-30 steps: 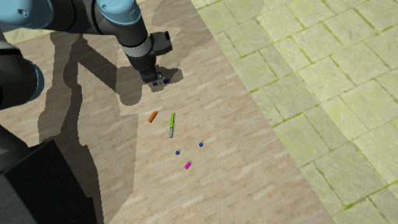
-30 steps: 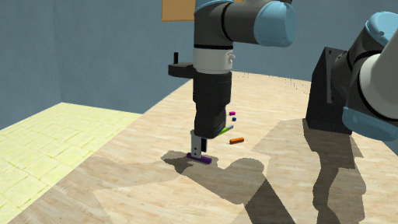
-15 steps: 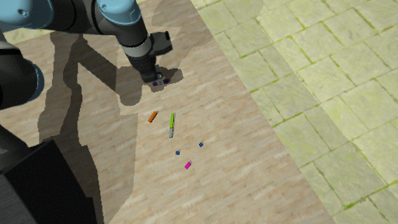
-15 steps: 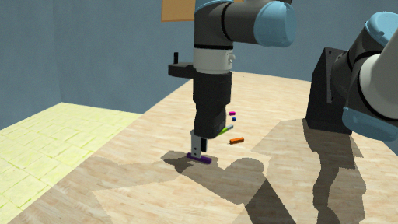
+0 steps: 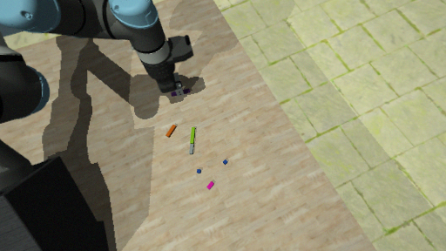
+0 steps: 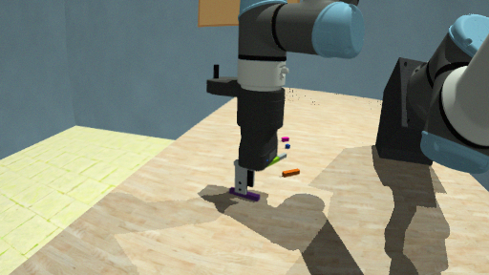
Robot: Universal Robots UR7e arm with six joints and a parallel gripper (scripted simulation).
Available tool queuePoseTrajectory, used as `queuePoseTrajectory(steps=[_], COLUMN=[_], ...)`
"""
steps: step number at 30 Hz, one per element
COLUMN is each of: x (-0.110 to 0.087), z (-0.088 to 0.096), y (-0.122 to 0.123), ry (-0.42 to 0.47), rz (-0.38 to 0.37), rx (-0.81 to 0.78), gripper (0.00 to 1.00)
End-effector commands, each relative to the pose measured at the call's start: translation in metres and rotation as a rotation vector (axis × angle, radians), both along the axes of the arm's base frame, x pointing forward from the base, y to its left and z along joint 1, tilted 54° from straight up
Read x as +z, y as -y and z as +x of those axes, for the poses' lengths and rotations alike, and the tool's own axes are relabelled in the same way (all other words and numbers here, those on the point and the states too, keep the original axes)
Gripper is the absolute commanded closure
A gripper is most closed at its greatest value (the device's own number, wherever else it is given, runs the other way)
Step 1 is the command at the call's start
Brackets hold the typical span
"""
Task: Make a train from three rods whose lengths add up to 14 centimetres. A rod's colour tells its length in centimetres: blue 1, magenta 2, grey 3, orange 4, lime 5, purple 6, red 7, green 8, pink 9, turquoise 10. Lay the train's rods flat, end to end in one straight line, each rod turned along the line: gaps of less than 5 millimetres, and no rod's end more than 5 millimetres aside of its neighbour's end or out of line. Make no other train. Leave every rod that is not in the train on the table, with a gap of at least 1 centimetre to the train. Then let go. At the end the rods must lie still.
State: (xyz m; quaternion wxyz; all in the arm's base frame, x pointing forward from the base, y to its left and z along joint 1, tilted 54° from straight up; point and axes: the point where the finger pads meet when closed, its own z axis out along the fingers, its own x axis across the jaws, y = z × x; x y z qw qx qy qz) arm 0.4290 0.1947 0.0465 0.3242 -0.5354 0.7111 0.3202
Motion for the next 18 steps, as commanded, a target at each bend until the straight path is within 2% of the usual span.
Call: queuePoseTrajectory(steps=[1,18], x=[-0.002,-0.009], z=[0.001,0.002], y=[-0.002,-0.012], ry=[0.001,0.001], rz=[0.000,0.000], rx=[0.000,0.000], gripper=[0.46,0.46])
